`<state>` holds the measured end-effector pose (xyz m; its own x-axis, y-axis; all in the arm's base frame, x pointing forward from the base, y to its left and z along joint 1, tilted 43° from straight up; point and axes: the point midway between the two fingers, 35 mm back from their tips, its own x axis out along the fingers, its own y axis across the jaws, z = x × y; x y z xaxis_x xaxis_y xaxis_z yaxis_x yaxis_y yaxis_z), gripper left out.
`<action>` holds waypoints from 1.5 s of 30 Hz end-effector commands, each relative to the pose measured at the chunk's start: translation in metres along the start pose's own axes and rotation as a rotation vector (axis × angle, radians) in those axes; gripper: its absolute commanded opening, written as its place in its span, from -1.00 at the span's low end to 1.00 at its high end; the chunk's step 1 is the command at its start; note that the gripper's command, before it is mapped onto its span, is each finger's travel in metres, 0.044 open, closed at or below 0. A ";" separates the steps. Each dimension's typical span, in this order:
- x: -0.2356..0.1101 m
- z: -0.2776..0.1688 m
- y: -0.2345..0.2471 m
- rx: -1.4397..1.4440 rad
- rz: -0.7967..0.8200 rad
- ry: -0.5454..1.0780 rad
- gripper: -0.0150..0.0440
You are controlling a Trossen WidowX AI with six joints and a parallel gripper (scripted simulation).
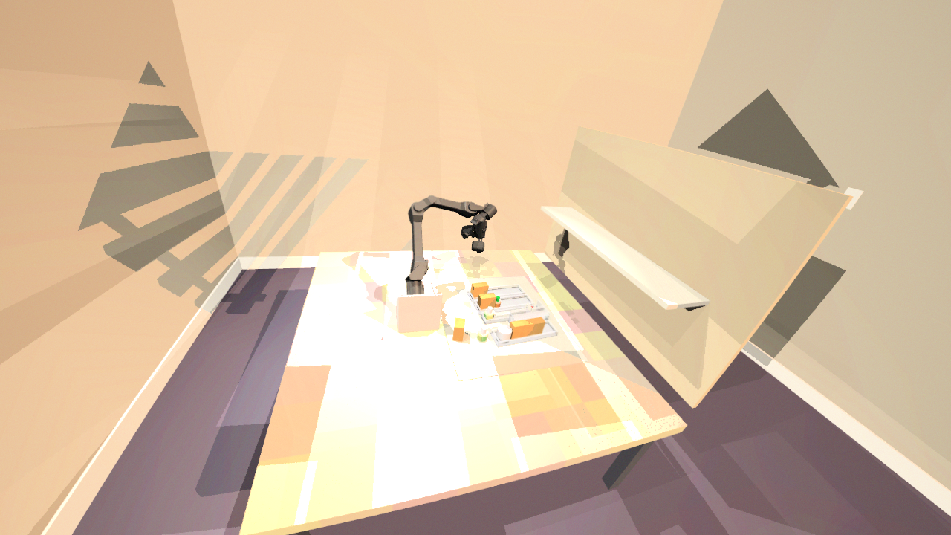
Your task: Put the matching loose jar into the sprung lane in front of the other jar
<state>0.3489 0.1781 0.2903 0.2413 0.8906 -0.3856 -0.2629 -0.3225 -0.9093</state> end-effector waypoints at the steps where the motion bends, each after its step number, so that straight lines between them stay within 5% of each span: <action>1: -0.003 -0.044 0.051 0.300 0.075 0.078 1.00; 14: -0.064 -0.134 0.260 1.467 0.210 0.395 1.00; 26: -0.123 -0.082 0.451 2.647 0.249 0.616 1.00; 45: -0.095 -0.068 0.468 2.717 0.253 0.620 1.00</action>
<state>0.2702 -0.0866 -0.1054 0.0166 0.6679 -0.7441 -0.0371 0.7441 0.6671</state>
